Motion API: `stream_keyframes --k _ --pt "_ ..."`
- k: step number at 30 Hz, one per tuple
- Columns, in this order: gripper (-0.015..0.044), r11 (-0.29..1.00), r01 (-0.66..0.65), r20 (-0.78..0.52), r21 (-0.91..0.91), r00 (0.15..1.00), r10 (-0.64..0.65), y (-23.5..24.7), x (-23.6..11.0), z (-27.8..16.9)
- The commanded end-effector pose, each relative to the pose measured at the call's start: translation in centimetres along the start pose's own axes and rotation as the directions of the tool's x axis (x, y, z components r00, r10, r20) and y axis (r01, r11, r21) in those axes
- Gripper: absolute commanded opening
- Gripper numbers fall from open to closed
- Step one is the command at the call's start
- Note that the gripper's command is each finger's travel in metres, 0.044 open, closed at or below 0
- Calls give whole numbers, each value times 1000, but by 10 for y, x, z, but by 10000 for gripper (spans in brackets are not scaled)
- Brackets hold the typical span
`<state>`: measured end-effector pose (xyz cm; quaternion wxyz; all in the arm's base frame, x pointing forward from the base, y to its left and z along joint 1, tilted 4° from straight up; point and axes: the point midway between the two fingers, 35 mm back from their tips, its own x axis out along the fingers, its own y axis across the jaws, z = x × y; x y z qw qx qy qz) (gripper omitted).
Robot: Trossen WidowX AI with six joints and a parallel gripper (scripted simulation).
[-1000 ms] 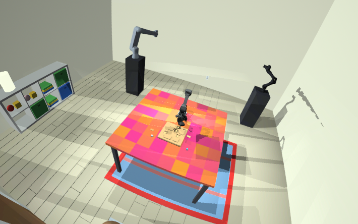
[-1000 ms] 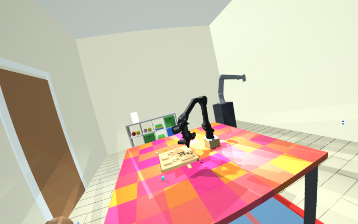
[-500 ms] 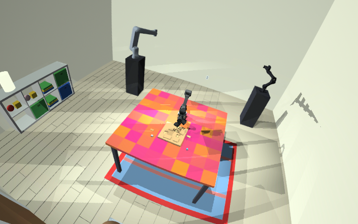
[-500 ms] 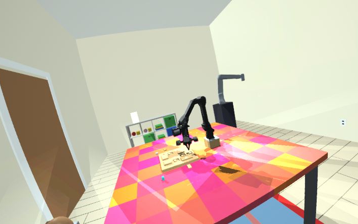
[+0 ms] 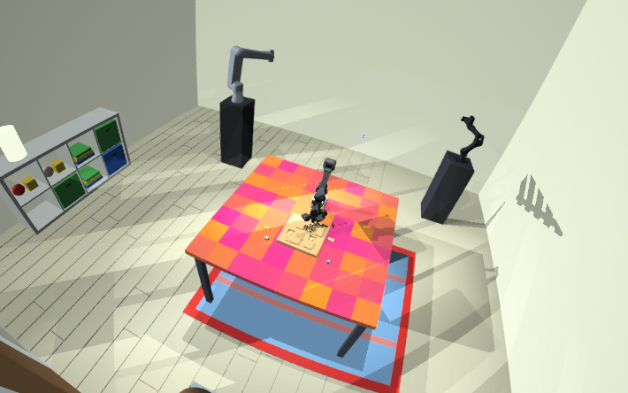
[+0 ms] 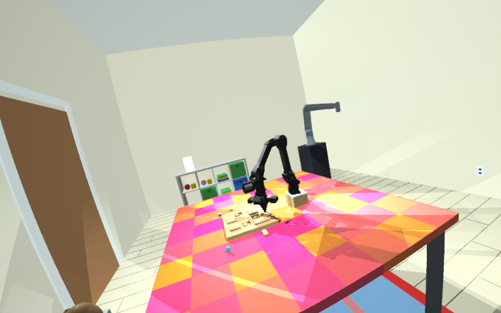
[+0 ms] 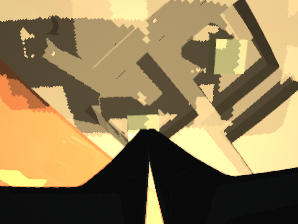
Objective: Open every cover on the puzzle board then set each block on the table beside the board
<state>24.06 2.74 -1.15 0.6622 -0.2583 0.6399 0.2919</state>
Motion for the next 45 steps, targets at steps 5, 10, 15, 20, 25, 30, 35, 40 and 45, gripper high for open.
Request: stream_keyframes --k 5,10,15,20,25,30,35,40,45 --pt "0 1000 -7 0 12 1000 7 2 8 -2" --pt "0 1000 -7 0 12 1000 7 2 8 -2" --pt "0 1000 -7 0 12 1000 7 2 9 2" --pt "0 1000 -7 1 12 1000 7 2 11 9" --pt "0 1000 -7 1 13 1000 7 2 12 11" --pt "0 1000 -7 1 13 1000 7 2 12 11" --pt "0 1000 -7 1 13 1000 7 2 10 11" --pt "0 1000 -7 1 15 1000 7 1 4 11" --pt "26 1000 -6 -5 13 1000 6 2 2 9"
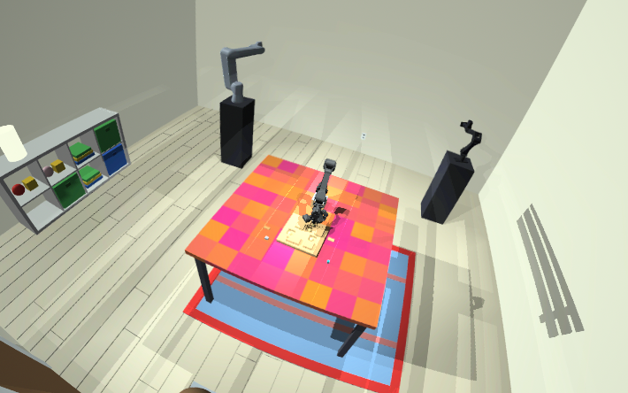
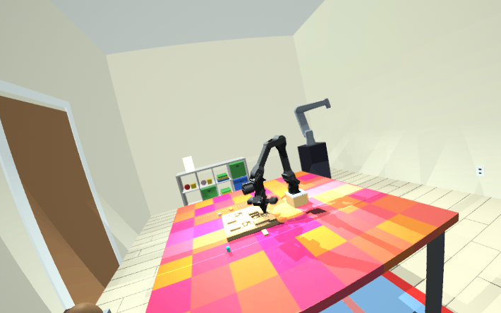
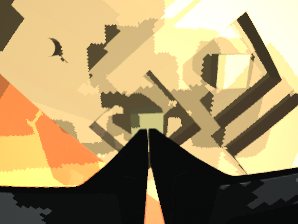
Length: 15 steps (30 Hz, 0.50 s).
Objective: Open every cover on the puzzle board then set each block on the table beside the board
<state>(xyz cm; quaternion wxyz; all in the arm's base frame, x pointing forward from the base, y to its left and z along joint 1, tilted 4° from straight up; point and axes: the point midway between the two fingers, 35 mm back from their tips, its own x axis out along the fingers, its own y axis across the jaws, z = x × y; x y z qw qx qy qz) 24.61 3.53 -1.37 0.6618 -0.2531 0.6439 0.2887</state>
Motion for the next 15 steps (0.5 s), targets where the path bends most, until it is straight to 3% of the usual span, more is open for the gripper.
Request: stream_keyframes --k 1,5,10,15 --pt "53 1000 -1 -1 0 1000 1 0 -3 0" --pt "144 1000 -1 3 1 1000 1 -1 -27 2" --pt "144 1000 -2 6 3 1000 2 -1 -55 2" --pt "144 1000 -2 6 3 1000 2 -1 -54 2"
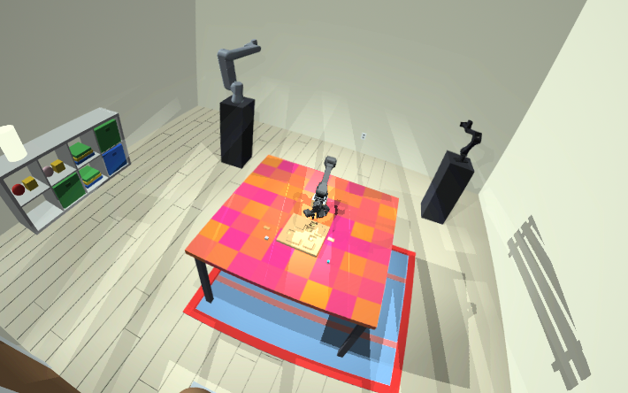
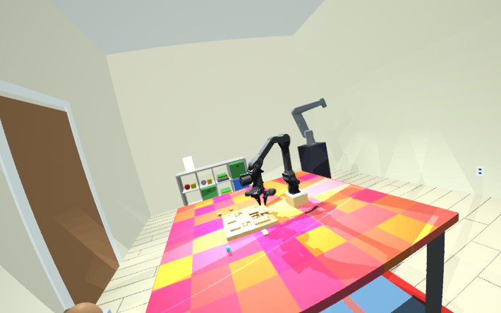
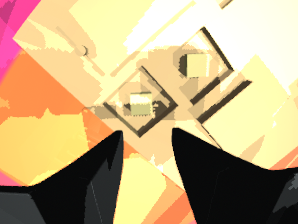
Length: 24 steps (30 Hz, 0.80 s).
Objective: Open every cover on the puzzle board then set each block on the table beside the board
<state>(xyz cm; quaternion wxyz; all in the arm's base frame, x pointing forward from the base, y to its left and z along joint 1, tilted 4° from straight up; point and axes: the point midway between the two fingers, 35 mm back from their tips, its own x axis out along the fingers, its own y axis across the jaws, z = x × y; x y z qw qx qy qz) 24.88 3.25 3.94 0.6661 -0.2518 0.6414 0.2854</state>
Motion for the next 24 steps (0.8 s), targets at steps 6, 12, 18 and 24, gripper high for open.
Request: stream_keyframes --k 6,12,18,24 --pt "144 1000 -8 -2 -4 1000 8 1 15 -1" --pt "144 1000 -9 -2 -4 1000 9 2 31 -2" --pt "144 1000 -9 -2 -4 1000 9 2 32 -2" --pt "144 1000 -9 -2 -4 1000 9 2 32 -2"
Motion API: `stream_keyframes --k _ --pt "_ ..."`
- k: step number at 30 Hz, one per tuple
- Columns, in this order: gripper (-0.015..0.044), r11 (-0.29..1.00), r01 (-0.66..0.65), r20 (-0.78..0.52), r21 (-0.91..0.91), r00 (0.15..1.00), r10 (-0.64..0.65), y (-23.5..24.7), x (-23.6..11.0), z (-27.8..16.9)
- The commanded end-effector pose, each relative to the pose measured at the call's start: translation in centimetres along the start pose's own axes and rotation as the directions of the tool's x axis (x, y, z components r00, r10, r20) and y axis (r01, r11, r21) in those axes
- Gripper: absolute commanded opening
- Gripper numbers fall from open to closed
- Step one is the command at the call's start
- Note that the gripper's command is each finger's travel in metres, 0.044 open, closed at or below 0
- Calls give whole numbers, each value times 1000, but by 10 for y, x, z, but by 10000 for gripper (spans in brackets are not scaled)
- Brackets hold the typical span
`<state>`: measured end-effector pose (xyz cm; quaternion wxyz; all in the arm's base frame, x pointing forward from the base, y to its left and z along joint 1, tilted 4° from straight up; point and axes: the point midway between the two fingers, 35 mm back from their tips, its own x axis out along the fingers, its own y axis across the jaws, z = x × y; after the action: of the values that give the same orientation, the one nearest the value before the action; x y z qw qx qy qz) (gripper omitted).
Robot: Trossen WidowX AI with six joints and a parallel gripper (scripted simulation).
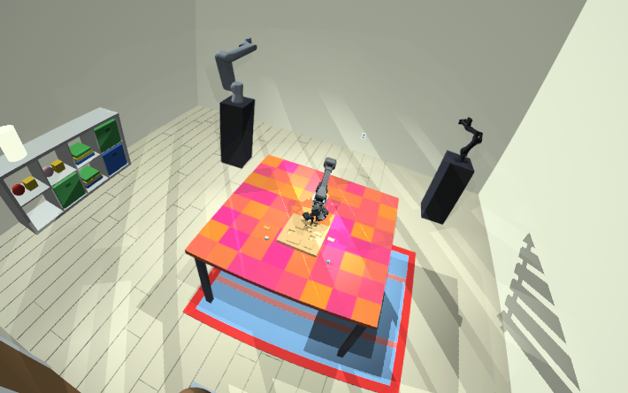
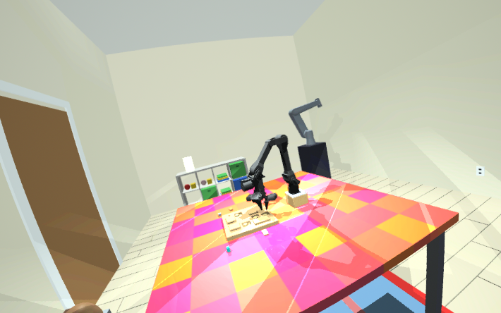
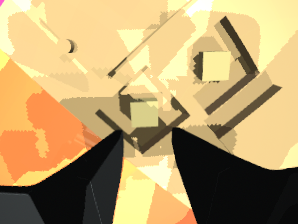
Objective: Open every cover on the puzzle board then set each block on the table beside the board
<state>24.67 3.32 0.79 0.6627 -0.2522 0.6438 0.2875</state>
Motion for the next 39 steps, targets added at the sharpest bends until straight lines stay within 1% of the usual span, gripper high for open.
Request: stream_keyframes --k 1,27,39 --pt "144 1000 -3 5 0 1000 3 1 0 1" --pt "144 1000 -3 4 0 1000 3 1 1 0" --pt "144 1000 -3 5 0 1000 3 1 11 1"
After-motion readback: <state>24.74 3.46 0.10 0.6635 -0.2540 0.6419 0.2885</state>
